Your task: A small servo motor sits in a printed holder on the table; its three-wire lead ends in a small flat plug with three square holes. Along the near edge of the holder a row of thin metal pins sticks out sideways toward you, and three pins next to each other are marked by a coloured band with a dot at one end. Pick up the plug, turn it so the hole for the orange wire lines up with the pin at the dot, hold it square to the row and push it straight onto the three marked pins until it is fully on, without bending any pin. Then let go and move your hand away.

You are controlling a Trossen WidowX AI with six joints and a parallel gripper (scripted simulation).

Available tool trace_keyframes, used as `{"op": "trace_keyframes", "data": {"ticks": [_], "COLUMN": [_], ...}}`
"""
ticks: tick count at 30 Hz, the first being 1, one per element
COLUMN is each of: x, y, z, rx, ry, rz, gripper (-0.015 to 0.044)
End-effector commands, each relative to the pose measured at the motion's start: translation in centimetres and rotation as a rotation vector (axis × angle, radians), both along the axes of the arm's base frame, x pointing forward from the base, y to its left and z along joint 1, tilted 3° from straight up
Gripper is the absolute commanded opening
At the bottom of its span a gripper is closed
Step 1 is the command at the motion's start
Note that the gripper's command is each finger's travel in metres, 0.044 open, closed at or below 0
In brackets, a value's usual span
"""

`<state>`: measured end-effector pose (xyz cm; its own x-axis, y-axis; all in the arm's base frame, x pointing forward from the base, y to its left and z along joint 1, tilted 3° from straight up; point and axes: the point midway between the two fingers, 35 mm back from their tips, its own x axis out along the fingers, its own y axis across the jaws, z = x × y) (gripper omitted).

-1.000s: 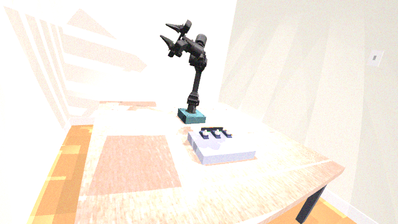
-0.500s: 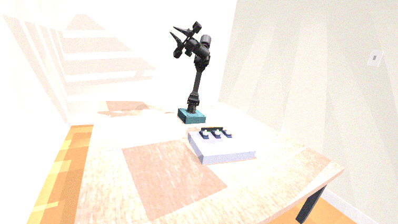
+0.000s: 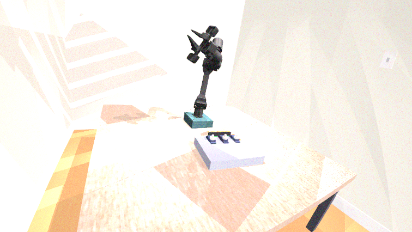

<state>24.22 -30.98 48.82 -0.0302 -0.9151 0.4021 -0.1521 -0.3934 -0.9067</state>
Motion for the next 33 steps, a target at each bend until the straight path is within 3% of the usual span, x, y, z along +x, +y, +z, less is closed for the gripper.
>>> {"op": "trace_keyframes", "data": {"ticks": [1, 33], "x": [0.9, 6.6], "y": [0.7, 10.0], "z": [-0.4, -3.3], "rx": [0.0, 0.171], "ry": [-0.036, -0.47], "rz": [0.078, 0.809], "gripper": [0.0115, 0.0115]}}
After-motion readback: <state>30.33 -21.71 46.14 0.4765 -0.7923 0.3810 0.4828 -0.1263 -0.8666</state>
